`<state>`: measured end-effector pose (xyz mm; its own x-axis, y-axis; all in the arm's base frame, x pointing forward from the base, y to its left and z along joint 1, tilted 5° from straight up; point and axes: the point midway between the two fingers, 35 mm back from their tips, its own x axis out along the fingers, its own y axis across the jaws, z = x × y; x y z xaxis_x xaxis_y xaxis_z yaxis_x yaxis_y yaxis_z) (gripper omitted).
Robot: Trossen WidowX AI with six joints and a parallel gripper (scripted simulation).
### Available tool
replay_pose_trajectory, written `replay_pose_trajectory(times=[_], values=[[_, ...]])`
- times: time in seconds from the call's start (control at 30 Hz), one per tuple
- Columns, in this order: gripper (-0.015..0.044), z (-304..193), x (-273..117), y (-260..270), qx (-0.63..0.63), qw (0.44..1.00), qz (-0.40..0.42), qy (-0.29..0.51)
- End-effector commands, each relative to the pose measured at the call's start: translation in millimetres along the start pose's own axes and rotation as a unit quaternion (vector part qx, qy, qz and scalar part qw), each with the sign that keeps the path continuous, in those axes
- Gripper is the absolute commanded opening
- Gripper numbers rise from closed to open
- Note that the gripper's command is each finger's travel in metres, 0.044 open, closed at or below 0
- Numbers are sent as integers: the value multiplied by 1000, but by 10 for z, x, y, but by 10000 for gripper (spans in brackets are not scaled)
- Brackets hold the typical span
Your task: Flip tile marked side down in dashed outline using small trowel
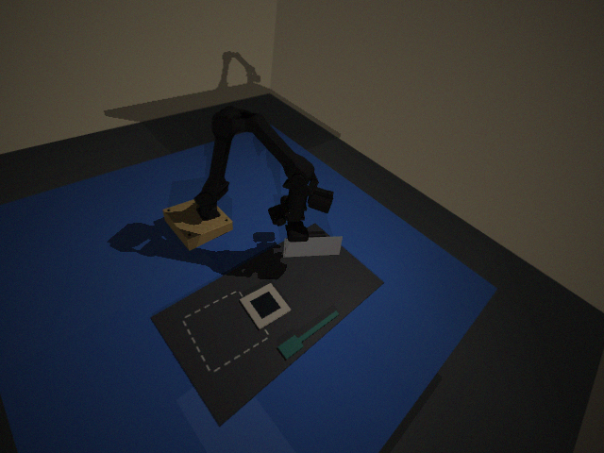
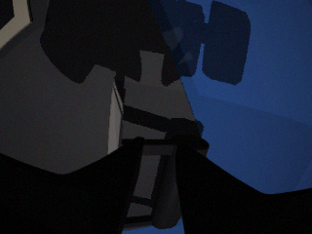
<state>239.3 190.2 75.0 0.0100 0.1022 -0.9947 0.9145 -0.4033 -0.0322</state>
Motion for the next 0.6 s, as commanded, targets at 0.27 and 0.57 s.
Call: replay_pose_trajectory(times=[0.27,0.57], values=[[100,2,19,239,0,1000,2,-3],[100,2,16,431,0,1000,3,-3]])
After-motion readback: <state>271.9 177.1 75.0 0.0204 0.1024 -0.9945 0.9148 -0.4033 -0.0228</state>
